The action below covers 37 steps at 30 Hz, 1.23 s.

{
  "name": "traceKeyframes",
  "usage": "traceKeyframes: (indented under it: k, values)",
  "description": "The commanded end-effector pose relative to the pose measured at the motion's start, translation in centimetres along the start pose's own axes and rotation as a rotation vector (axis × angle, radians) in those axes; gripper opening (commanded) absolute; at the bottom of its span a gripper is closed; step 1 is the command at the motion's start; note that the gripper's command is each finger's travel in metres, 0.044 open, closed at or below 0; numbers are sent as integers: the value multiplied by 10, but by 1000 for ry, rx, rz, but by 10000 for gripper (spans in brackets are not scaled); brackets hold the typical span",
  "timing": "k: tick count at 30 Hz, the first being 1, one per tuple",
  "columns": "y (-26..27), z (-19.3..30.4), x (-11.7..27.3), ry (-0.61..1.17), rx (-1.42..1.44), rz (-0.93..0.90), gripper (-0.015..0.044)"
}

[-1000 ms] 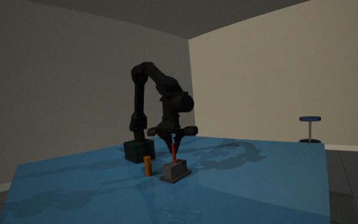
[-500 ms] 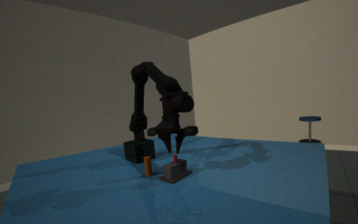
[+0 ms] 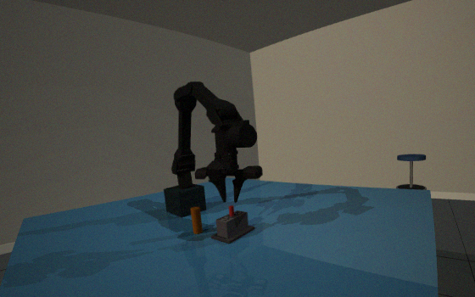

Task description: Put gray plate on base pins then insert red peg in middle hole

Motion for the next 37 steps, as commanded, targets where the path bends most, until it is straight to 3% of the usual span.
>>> traceKeyframes:
  k: [1, 37]
  values:
    - [0, 0, 4, 0, 7, -4, 150]
    - [-5, 1, 23, 0, 7, -4, 150]
Point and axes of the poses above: the point midway between the two fingers, 35 mm back from their tips, its own x axis back along the fingers, its own y axis across the jaws, z = x × y, the point moved 10 cm from there along x, back along the fingers, and after that the axes turned 11 degrees about x, right-handed, at the moved point
